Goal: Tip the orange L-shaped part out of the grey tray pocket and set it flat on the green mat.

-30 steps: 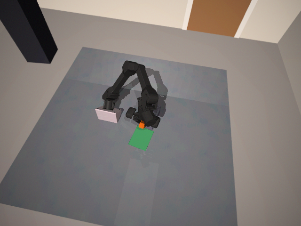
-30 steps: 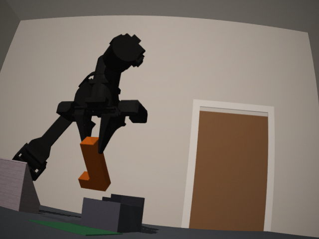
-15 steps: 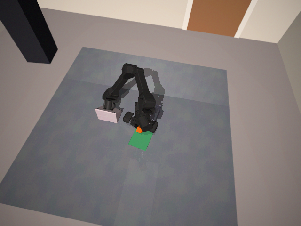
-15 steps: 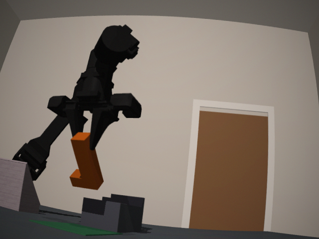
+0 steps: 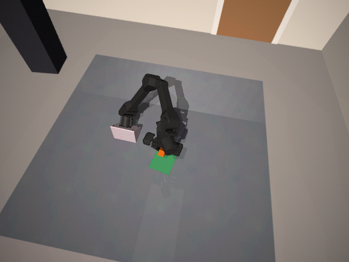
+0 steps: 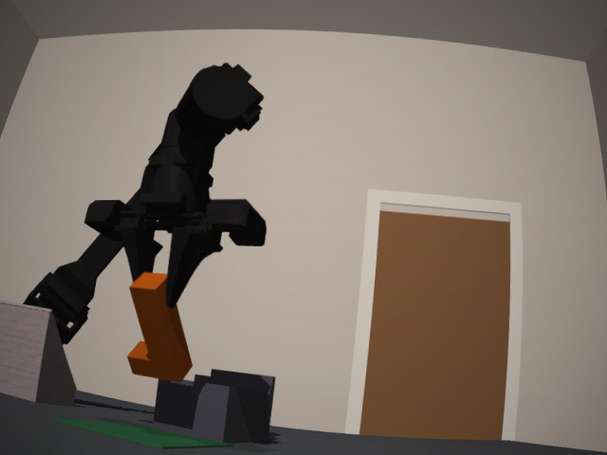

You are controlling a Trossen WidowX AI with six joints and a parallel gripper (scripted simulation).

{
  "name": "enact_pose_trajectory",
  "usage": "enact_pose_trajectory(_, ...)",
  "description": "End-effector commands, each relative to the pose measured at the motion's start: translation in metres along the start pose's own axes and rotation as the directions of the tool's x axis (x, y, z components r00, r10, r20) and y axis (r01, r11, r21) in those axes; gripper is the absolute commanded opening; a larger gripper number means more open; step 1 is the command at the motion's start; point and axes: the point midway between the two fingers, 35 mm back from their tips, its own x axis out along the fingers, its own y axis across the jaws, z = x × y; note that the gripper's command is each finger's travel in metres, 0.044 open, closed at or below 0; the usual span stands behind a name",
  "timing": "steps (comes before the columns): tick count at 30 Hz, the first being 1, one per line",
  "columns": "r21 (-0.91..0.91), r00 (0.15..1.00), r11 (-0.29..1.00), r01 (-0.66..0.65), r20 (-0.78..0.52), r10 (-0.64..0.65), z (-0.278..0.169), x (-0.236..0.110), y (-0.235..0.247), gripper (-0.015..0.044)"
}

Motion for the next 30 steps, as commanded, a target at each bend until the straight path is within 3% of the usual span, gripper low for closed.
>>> enact_pose_trajectory(1, 0.007, 1.0, 1.0, 0.004, 0.004, -0.004, 0.0, 0.008, 0.0, 0.0)
enact_pose_trajectory(30, 0.006, 1.0, 1.0, 0.004, 0.006, -0.004, 0.001, 0.054, 0.0, 0.0)
